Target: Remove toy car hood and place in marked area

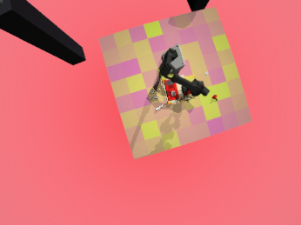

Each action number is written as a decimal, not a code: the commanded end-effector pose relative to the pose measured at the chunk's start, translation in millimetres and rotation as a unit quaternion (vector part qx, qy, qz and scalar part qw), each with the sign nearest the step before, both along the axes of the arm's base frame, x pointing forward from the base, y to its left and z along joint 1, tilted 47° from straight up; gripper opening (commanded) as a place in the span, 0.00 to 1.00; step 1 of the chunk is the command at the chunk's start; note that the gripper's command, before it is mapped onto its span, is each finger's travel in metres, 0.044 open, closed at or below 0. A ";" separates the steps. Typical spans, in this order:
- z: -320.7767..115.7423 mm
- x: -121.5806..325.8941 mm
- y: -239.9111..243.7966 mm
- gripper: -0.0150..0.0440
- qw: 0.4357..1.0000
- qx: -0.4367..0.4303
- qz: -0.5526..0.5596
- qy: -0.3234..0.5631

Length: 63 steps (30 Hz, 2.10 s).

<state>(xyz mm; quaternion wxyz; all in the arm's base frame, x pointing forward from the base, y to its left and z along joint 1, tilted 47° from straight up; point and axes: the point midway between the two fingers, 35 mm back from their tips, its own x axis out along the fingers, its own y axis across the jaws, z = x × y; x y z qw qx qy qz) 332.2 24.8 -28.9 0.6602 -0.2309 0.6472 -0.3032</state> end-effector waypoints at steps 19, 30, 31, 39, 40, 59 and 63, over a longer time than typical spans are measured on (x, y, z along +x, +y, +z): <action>-59.9 -20.9 56.6 0.25 1.000 -0.008 -0.011 -0.002; -65.7 -20.4 51.2 0.25 1.000 -0.008 -0.011 -0.002; -66.2 -20.4 50.7 0.25 1.000 -0.008 -0.011 -0.002; -70.7 -20.2 46.4 0.25 1.000 -0.008 -0.011 -0.002; -71.2 -20.2 45.9 0.25 1.000 -0.008 -0.011 -0.002; -81.5 -20.1 35.7 0.25 1.000 -0.008 -0.011 -0.003; -83.7 -20.2 33.5 0.25 1.000 -0.008 -0.011 -0.003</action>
